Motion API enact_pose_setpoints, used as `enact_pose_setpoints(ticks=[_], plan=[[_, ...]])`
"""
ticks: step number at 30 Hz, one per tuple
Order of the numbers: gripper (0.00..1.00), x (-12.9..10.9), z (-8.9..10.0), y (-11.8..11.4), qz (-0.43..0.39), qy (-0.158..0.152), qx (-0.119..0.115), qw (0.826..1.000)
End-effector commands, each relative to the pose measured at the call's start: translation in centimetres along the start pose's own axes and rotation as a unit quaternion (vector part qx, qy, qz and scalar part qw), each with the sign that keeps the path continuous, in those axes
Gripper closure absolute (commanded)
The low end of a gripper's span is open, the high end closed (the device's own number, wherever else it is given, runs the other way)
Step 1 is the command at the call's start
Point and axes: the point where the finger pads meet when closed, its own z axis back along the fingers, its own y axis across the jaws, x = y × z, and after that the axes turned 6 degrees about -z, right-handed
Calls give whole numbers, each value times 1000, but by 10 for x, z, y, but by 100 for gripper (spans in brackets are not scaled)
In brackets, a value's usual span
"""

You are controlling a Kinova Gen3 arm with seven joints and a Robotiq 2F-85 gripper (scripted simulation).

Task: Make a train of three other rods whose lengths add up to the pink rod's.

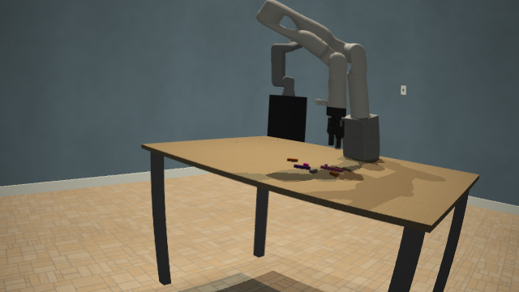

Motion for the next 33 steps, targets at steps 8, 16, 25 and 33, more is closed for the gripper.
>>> enact_pose_setpoints(ticks=[8,16,25,33], plan=[[0,-2,0,-3,66,1,1,998],[0,-5,0,-6,174,0,2,985],[0,-8,0,-9,285,0,3,958],[0,-13,-1,-14,414,-1,3,910]])
